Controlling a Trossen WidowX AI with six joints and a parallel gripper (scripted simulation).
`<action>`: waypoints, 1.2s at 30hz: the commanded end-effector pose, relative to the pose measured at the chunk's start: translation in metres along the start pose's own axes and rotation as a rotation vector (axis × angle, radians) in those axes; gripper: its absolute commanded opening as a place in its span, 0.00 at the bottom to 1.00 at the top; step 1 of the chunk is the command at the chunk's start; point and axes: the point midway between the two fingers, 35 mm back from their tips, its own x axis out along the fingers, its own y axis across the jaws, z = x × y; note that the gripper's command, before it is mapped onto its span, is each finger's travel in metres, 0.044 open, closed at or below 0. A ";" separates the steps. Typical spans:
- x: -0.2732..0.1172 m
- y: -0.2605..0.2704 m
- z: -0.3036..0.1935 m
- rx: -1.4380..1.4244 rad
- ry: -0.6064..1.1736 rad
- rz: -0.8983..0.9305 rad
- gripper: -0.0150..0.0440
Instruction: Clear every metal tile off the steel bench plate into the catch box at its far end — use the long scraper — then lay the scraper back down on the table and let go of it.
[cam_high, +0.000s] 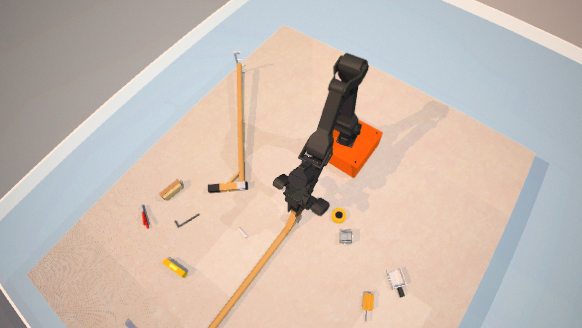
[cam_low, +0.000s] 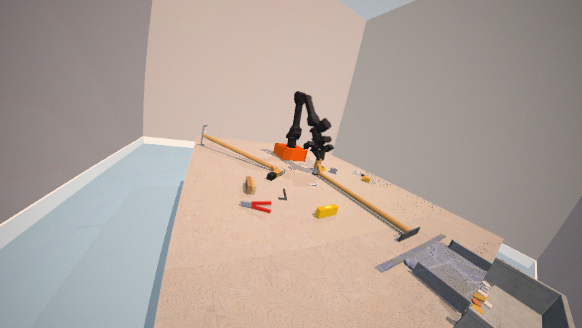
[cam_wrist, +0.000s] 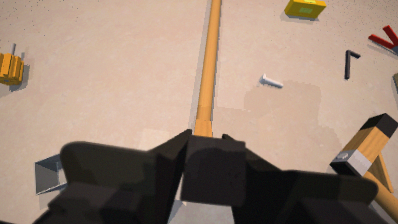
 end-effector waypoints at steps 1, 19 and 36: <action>-0.002 -0.004 0.003 0.006 -0.010 -0.005 0.25; 0.013 -0.008 0.025 0.010 -0.011 -0.009 0.25; 0.030 -0.008 0.047 0.013 -0.012 -0.012 0.25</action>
